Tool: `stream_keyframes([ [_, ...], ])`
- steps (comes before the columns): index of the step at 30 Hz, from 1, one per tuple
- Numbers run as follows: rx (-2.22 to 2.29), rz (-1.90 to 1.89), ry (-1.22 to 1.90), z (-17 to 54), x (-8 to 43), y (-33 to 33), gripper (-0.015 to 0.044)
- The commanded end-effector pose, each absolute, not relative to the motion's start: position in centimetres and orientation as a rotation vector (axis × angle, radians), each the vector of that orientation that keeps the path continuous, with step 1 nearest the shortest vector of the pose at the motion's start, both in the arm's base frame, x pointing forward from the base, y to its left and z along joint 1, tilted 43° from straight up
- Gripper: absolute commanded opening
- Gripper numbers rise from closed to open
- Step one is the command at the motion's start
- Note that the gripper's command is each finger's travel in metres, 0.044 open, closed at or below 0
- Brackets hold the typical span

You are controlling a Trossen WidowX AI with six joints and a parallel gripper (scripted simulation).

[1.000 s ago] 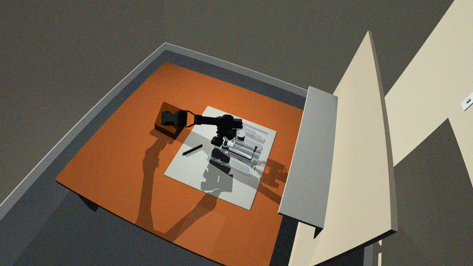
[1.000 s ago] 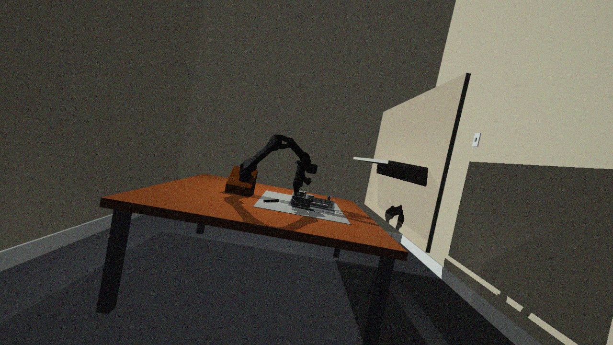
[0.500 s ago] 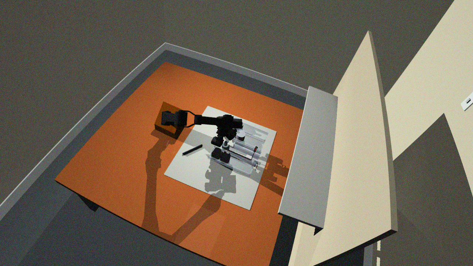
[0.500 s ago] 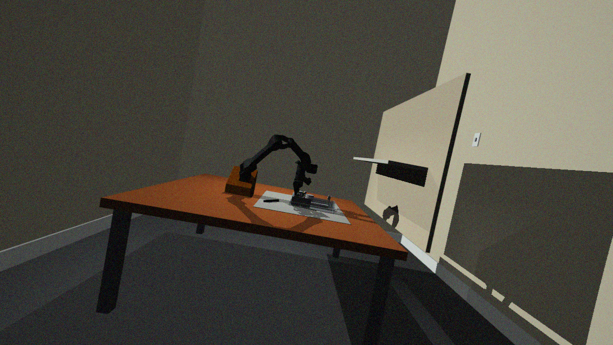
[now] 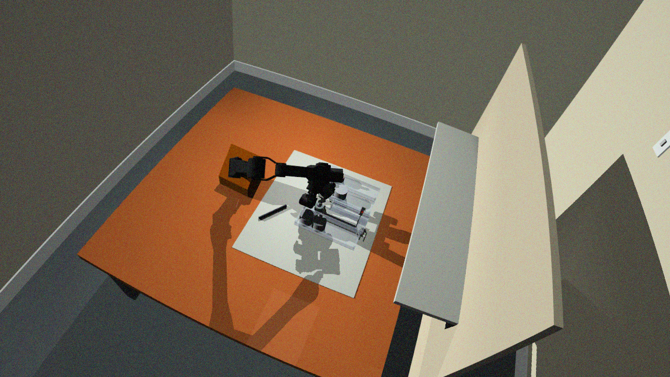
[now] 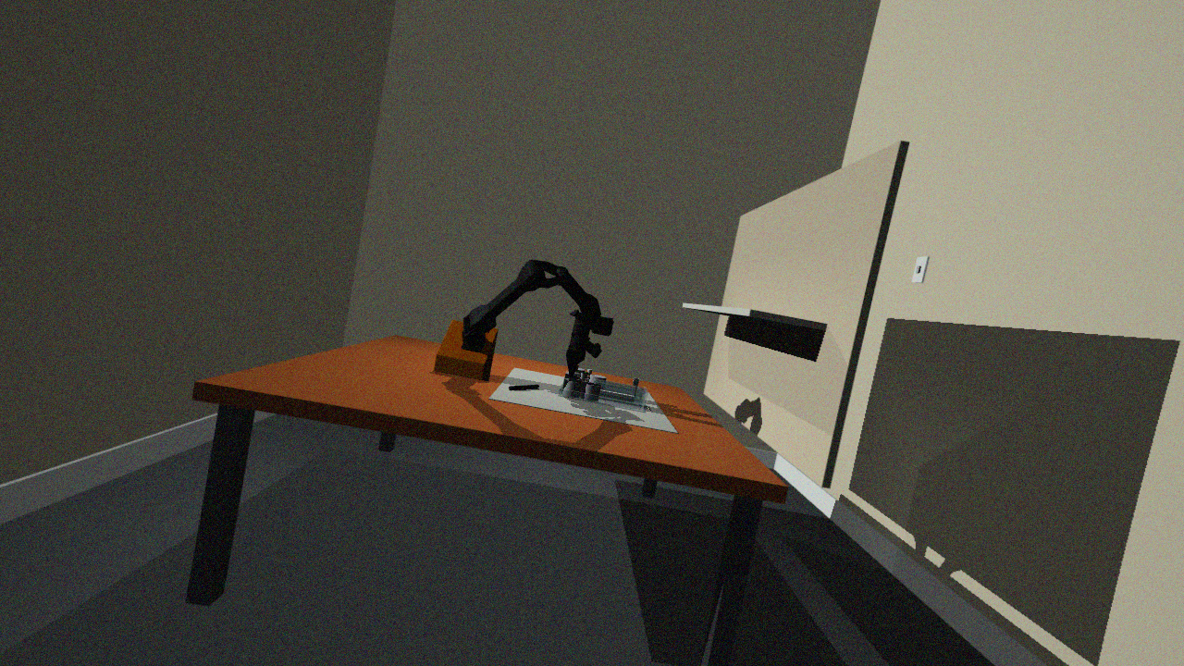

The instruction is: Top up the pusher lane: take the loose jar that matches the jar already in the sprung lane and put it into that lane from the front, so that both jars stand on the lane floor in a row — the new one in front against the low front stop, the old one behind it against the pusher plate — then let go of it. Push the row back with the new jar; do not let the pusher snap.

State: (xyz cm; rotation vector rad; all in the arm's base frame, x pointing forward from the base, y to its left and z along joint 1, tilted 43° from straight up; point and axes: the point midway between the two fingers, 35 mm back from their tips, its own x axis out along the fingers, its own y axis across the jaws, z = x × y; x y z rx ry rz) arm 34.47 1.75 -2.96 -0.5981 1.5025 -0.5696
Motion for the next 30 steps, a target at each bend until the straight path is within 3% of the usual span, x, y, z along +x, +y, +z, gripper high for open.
stream_keyframes([
  [1, -0.594, -0.574, 1.476, -2.77, 35.14, 1.75, 0.0000],
  [30, -0.594, -0.574, 1.476, -2.76, 35.42, 1.76, 0.0000],
])
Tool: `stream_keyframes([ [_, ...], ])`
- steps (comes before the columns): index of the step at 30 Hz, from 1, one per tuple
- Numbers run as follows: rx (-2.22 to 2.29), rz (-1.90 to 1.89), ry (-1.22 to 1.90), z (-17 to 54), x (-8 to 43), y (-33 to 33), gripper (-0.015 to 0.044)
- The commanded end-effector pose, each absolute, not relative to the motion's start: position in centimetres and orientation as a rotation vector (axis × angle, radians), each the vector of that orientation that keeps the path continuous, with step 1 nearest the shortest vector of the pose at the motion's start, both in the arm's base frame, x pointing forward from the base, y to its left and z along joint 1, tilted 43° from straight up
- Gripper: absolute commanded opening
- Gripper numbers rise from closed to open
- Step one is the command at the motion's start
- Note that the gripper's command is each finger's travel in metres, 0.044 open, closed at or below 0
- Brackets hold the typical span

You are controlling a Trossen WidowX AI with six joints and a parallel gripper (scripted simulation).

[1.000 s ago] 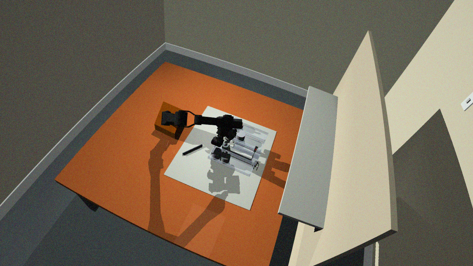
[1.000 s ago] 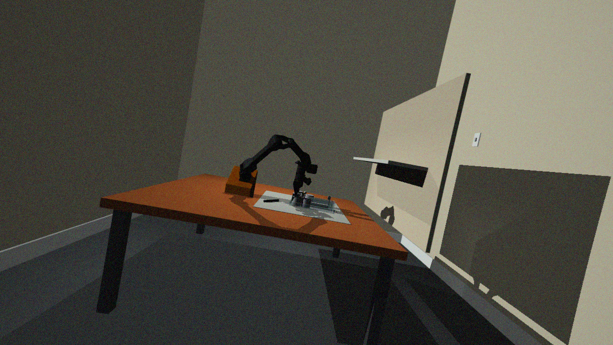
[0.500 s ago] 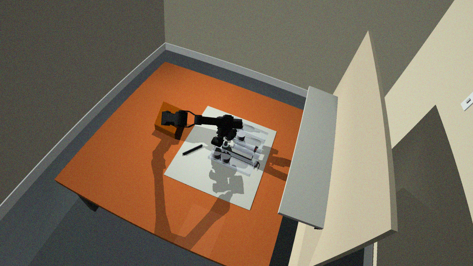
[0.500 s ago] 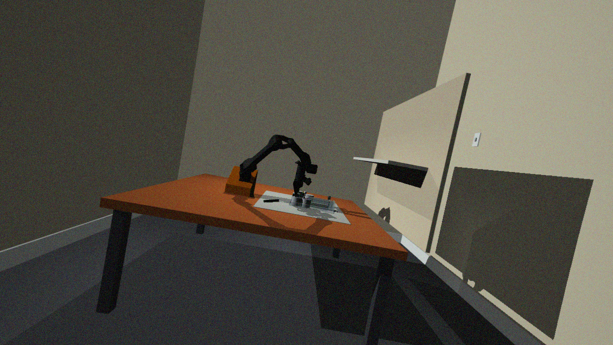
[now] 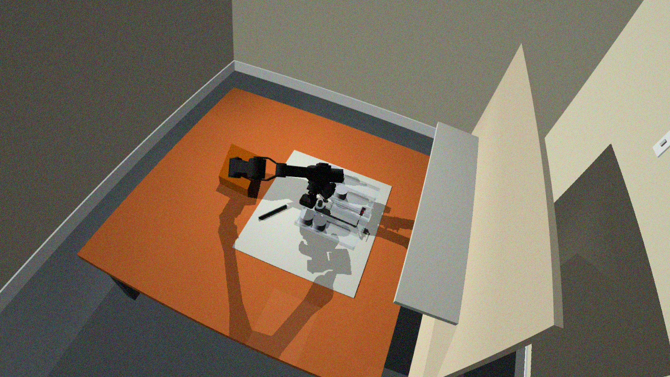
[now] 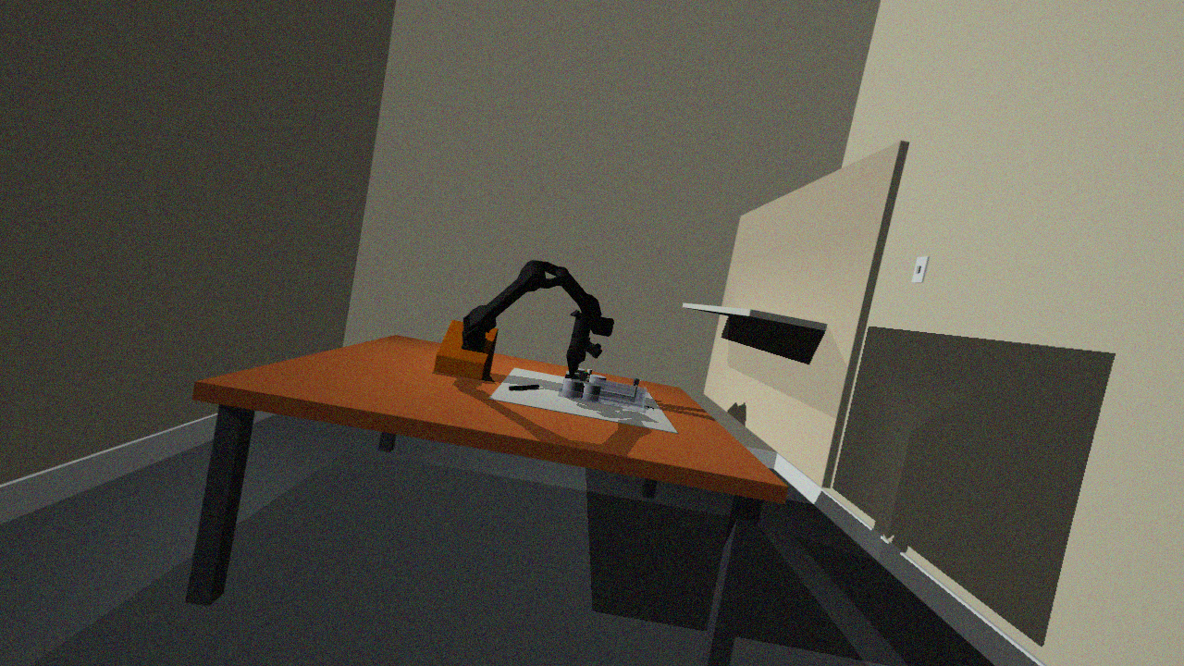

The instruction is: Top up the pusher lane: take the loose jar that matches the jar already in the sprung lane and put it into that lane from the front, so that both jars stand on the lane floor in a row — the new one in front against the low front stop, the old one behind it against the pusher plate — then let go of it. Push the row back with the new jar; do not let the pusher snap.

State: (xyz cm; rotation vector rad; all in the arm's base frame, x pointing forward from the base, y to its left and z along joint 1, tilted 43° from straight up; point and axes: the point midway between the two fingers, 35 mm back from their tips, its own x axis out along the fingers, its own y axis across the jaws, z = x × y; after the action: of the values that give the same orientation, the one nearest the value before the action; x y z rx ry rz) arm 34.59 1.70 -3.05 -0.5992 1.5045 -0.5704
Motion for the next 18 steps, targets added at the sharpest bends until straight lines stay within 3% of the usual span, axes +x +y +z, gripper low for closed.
stream_keyframes([
  [1, -0.594, -0.574, 1.476, -2.76, 35.44, 1.76, 0.0000],
  [18, -0.594, -0.575, 1.476, -2.80, 35.61, 1.72, 0.0000],
])
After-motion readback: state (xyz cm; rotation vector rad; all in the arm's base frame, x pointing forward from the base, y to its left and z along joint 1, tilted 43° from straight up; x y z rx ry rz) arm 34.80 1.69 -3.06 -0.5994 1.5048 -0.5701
